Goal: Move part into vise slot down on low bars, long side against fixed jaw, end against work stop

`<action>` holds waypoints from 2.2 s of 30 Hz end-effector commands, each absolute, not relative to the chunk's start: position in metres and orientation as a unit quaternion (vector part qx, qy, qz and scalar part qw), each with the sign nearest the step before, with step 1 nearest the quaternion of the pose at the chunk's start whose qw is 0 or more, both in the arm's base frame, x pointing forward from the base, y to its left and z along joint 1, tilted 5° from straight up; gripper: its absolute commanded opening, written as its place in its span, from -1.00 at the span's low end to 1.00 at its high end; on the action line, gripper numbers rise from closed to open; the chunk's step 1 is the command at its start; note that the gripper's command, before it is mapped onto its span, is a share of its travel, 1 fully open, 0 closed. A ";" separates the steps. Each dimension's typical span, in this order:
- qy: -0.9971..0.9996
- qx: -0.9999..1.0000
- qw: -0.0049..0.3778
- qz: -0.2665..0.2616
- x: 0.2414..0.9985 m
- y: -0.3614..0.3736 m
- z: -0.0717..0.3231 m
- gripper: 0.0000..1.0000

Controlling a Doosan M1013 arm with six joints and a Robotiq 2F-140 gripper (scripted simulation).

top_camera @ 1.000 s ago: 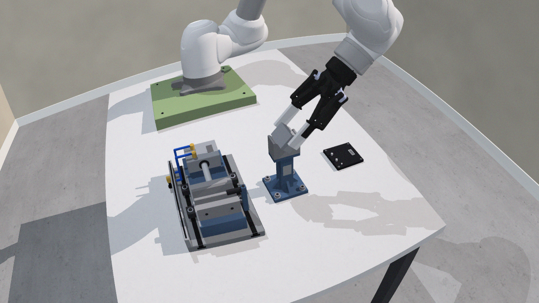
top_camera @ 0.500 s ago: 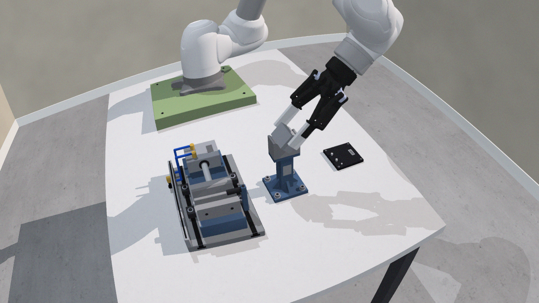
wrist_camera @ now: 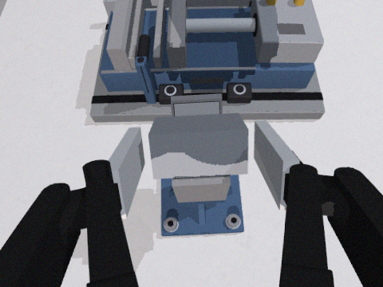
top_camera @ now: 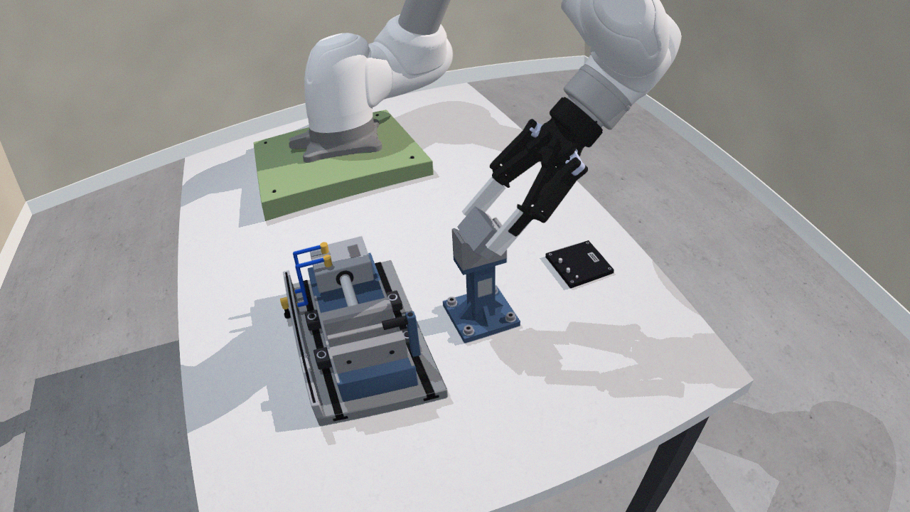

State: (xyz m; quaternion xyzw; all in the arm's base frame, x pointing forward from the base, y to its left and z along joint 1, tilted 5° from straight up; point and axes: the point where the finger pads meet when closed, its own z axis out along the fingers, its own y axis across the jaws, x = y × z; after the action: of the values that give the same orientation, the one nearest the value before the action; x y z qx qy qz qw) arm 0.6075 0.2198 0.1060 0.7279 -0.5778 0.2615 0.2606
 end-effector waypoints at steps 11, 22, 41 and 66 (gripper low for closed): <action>-0.581 0.731 0.253 0.252 0.608 0.219 0.106 0.02; -0.586 0.736 0.242 0.238 0.608 0.219 0.106 0.02; -0.598 0.748 0.210 0.197 0.608 0.216 0.108 0.02; -0.617 0.764 0.147 0.119 0.610 0.212 0.111 0.02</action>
State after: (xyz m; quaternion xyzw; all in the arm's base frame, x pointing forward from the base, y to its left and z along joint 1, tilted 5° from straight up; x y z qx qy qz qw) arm 0.6095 0.2125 0.1103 0.7622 -0.6146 0.1309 0.1557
